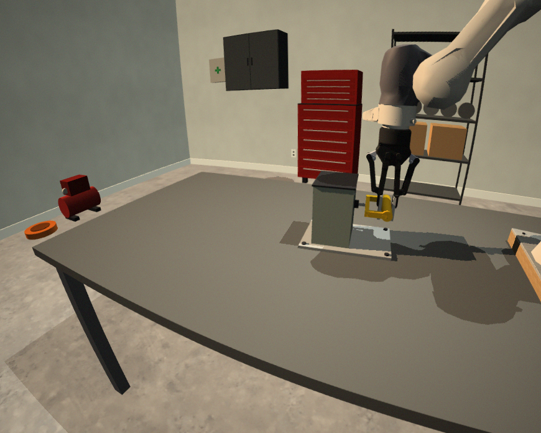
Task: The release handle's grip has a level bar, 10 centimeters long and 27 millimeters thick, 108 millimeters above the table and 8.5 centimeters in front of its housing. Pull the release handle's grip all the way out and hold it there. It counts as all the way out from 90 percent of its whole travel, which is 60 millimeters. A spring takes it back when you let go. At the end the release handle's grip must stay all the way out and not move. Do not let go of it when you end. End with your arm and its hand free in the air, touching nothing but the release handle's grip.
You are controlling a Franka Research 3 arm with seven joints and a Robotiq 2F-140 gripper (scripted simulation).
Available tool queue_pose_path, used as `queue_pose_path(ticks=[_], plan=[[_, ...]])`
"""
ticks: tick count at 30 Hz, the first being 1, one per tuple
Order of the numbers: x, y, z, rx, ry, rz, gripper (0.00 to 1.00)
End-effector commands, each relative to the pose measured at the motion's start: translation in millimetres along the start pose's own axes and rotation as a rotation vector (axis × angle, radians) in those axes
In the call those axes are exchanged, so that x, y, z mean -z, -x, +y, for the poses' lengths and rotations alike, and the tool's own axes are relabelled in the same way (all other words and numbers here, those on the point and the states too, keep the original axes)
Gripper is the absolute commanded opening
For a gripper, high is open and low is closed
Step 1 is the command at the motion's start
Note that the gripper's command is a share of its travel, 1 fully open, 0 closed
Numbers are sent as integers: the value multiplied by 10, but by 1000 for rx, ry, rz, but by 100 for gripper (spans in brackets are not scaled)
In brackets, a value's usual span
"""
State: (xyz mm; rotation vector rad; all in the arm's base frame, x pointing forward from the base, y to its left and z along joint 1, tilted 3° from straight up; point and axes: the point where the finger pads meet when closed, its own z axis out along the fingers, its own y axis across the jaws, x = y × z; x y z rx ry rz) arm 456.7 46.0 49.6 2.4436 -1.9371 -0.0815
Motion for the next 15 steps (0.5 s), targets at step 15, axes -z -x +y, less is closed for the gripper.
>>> queue_pose_path(ticks=[15], plan=[[-11, 8, 34, 2, -1, -1, 0]])
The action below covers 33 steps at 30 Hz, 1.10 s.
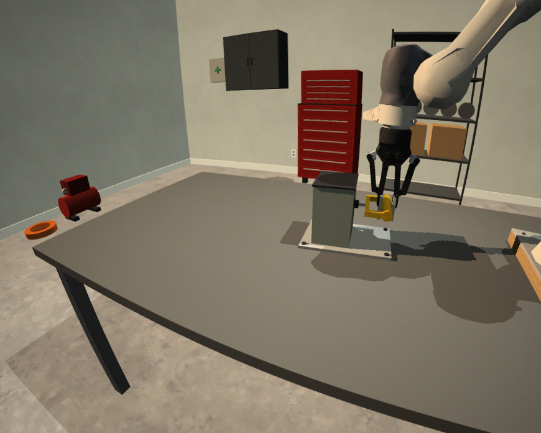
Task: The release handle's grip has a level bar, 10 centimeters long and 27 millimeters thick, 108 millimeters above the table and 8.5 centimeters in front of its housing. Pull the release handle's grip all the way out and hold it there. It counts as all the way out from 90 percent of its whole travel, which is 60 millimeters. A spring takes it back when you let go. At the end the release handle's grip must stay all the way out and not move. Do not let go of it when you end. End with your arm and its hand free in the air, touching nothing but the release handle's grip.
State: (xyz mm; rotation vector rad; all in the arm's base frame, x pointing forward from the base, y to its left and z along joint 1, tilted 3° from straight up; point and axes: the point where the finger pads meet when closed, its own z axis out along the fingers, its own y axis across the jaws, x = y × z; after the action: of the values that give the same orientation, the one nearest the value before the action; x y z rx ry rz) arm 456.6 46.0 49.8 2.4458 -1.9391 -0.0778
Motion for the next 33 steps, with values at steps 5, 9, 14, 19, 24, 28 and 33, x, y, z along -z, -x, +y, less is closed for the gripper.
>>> queue_pose_path(ticks=[5, 9, 14, 19, 24, 28, 33], plan=[[-12, 7, 105, 2, 3, -2, 0], [-12, 7, 189, 2, 3, -2, 0], [-12, 7, 261, 2, 3, -2, 0], [-11, 7, 383, 2, 3, -2, 0], [-11, 6, 487, 2, 3, -2, 0], [-11, 6, 544, 2, 3, -2, 0], [-11, 6, 569, 2, 3, -2, 0]])
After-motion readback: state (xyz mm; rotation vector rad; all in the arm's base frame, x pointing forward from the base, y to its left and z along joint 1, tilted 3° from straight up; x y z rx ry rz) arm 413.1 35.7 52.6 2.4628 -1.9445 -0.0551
